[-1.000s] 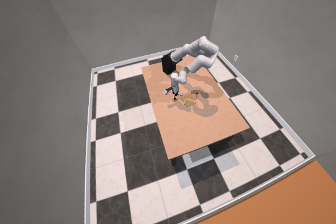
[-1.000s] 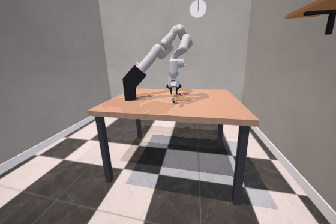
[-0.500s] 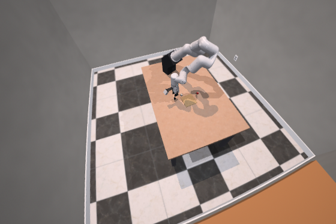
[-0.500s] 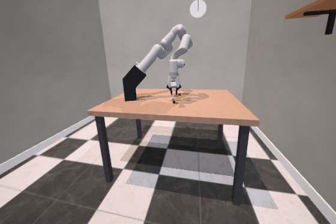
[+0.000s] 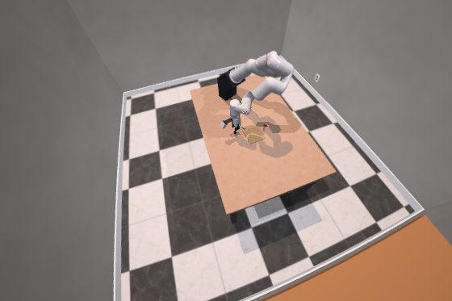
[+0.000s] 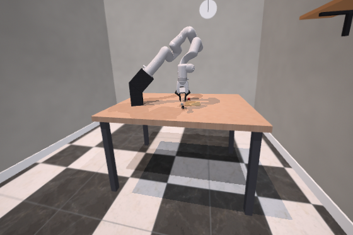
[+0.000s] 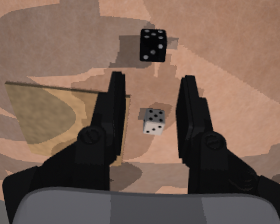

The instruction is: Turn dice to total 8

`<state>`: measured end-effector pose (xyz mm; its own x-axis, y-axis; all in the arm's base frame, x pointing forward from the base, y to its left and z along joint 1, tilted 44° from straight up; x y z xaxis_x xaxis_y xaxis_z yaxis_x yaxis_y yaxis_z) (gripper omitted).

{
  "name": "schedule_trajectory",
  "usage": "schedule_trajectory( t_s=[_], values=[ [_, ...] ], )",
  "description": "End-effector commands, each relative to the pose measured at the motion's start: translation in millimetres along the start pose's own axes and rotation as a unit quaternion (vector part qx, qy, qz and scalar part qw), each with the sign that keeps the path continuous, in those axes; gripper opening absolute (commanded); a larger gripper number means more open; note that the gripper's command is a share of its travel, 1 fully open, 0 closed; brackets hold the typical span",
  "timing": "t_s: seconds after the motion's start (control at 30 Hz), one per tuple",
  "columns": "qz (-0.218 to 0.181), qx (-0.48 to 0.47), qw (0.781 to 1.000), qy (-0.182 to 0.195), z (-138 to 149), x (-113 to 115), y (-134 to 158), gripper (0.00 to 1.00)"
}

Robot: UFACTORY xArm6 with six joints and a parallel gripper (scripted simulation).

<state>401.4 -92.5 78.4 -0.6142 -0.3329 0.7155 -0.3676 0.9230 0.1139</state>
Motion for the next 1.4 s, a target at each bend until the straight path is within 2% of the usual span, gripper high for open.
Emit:
schedule_trajectory(
  t_s=[0.0,0.57,1.37],
  values=[
    [0.001,0.000,1.000,-0.001,-0.3,-5.3,-0.5,0.36],
    [0.001,0.000,1.000,-0.001,0.3,-28.8,-0.5,0.36],
    [0.001,0.000,1.000,-0.001,0.5,-37.9,-0.5,0.36]
  ],
)
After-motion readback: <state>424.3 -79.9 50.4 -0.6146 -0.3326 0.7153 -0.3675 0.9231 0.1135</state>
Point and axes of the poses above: the point where the finger pads meet when closed, its own x axis back along the fingers, its own z axis across the jaws, y = z × x, the point moved 5 cm from there along x, back along the fingers, and after that the axes turned 4 degrees about x, right-handed, at the moved point
